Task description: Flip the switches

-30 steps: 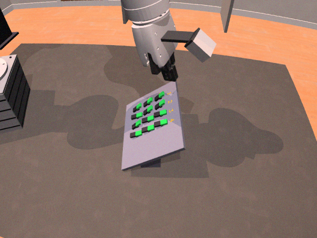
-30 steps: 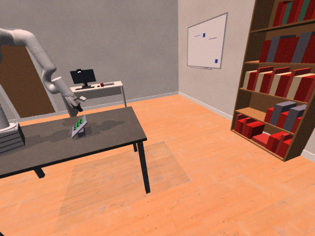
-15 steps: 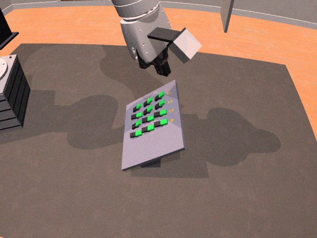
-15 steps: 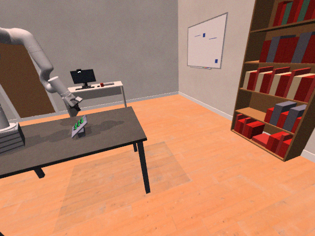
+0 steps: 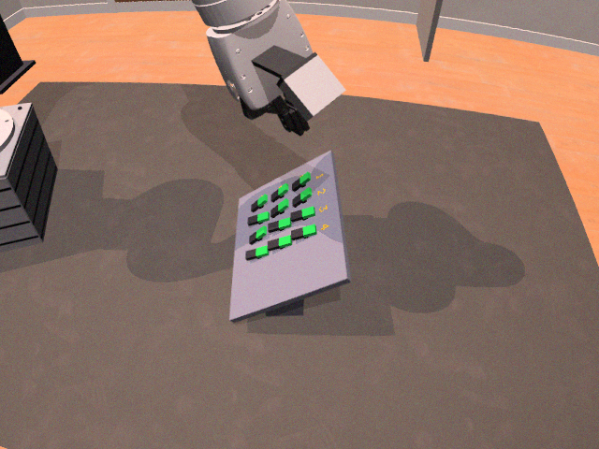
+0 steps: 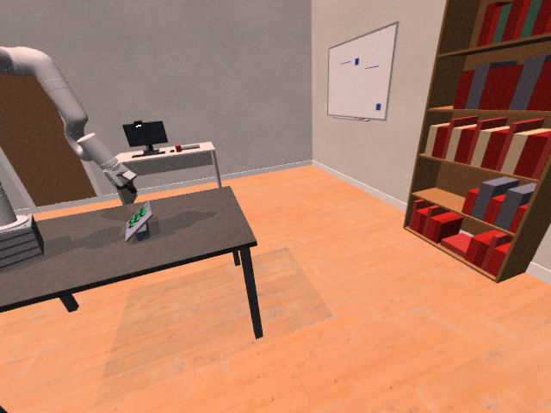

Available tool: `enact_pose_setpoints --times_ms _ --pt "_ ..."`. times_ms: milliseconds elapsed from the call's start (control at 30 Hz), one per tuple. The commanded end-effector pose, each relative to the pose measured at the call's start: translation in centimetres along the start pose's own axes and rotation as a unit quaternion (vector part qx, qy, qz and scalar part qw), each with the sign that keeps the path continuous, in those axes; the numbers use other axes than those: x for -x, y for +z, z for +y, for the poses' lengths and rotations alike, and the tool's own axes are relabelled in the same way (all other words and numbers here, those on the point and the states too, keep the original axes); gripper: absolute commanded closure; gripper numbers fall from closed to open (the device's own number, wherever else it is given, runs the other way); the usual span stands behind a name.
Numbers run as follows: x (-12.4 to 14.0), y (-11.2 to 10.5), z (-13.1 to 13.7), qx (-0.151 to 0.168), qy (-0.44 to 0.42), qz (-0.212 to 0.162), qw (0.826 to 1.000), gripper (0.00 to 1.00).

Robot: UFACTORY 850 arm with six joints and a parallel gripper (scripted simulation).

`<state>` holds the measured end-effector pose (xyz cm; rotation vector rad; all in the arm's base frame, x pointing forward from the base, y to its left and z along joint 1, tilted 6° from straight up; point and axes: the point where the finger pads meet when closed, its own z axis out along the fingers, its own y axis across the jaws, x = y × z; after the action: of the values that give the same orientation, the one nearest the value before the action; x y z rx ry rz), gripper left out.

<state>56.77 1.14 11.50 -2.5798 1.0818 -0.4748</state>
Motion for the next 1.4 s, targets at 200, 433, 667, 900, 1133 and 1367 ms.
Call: enact_pose_setpoints --times_ms 200,433,667,900,1133,1367 --pt "1.2 -1.2 0.5 -0.018 0.107 0.017 0.994 1.00" --pt "1.8 -2.0 1.1 -0.027 0.179 0.026 0.983 1.00" --pt "2.4 -2.9 1.8 -0.037 0.255 0.038 0.965 1.00" --pt "2.7 -3.4 2.4 -0.043 0.302 0.046 0.951 1.00" --pt "2.7 -3.5 2.4 -0.043 0.304 0.046 0.951 1.00" --pt "2.7 -3.1 2.4 -0.043 0.304 0.046 0.951 1.00"
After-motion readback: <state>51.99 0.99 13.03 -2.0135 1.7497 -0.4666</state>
